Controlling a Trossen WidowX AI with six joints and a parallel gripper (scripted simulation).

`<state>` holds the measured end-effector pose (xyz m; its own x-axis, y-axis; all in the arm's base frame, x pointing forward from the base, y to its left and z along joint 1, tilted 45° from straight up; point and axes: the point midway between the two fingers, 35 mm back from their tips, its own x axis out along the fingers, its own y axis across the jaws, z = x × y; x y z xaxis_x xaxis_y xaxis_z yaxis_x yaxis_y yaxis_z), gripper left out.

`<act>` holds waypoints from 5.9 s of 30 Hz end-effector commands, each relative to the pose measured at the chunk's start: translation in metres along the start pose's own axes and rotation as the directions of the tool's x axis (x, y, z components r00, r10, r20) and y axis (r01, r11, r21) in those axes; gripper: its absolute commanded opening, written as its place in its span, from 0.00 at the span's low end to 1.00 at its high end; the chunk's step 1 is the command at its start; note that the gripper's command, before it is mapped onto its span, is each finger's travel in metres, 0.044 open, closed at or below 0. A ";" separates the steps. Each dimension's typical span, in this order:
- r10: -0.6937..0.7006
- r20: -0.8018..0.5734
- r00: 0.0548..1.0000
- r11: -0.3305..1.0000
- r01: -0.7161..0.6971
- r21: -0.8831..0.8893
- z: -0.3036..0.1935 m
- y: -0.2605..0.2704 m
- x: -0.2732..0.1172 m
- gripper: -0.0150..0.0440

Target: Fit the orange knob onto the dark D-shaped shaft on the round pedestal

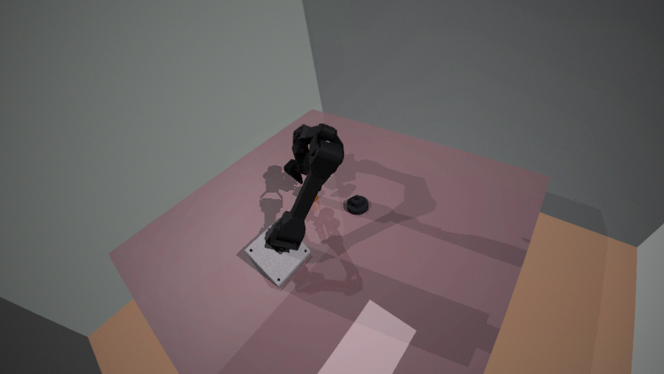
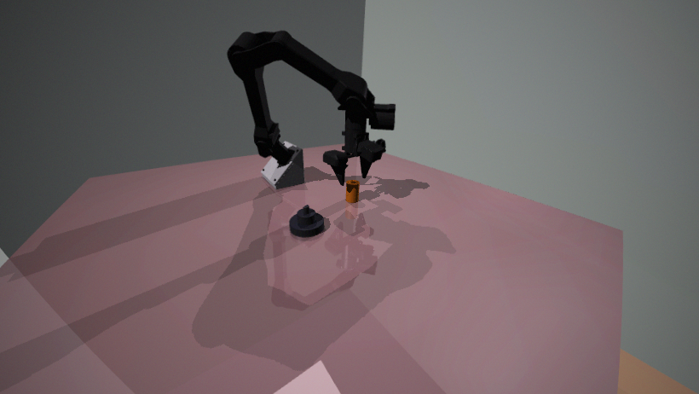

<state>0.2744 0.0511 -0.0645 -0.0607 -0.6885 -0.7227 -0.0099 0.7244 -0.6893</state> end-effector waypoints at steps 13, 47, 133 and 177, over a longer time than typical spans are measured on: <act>-0.010 -0.004 1.000 1.000 0.010 -0.011 -0.001 0.001 0.029 1.00; -0.014 -0.004 1.000 1.000 0.014 -0.010 -0.003 -0.001 0.055 0.49; -0.001 0.002 1.000 1.000 0.001 -0.014 0.039 -0.156 -0.045 0.25; -0.021 -0.005 1.000 1.000 0.021 -0.011 0.038 -0.197 -0.012 0.25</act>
<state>0.3135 -0.0835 0.0749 -0.0745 -0.7001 -0.7101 -0.0220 0.7131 -0.7007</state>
